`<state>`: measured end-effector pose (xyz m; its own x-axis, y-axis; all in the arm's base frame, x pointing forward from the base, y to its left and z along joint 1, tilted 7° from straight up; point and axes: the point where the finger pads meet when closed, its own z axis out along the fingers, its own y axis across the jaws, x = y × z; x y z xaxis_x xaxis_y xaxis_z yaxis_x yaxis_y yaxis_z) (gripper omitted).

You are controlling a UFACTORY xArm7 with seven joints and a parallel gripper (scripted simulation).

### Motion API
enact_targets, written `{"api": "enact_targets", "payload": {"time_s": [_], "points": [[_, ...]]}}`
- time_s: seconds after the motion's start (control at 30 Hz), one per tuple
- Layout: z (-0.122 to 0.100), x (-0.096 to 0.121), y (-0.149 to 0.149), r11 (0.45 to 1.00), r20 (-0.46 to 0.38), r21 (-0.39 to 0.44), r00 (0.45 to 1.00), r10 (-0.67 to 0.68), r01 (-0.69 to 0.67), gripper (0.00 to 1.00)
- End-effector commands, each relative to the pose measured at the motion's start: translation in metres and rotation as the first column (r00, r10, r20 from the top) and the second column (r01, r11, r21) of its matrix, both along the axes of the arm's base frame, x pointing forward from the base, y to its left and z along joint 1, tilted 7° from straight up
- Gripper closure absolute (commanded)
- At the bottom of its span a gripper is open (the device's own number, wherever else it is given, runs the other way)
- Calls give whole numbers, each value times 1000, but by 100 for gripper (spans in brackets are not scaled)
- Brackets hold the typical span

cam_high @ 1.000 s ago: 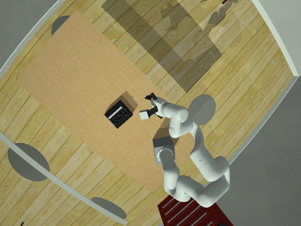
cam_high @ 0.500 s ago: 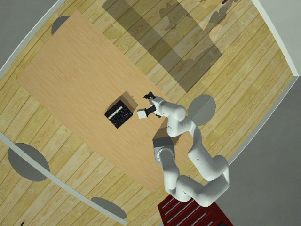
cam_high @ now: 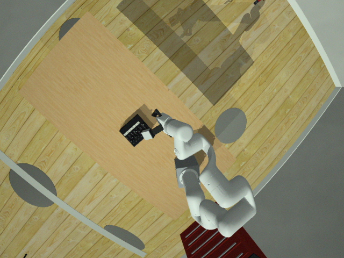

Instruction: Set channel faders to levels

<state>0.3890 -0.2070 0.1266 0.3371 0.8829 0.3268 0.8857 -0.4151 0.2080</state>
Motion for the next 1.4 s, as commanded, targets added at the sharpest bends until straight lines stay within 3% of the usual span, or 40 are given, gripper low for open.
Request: {"api": "enact_targets", "payload": {"time_s": [0.0,0.3,0.37,1.33,1.37], "points": [[-1,3,0,1000,-1,-1,1000,2,-2,0],[-1,3,0,1000,-1,-1,1000,2,-2,0],[-17,29,51,994,-72,-61,994,83,-88,0],[-17,29,51,994,-72,-61,994,83,-88,0],[-26,37,74,988,-103,-85,988,116,-125,0]]}}
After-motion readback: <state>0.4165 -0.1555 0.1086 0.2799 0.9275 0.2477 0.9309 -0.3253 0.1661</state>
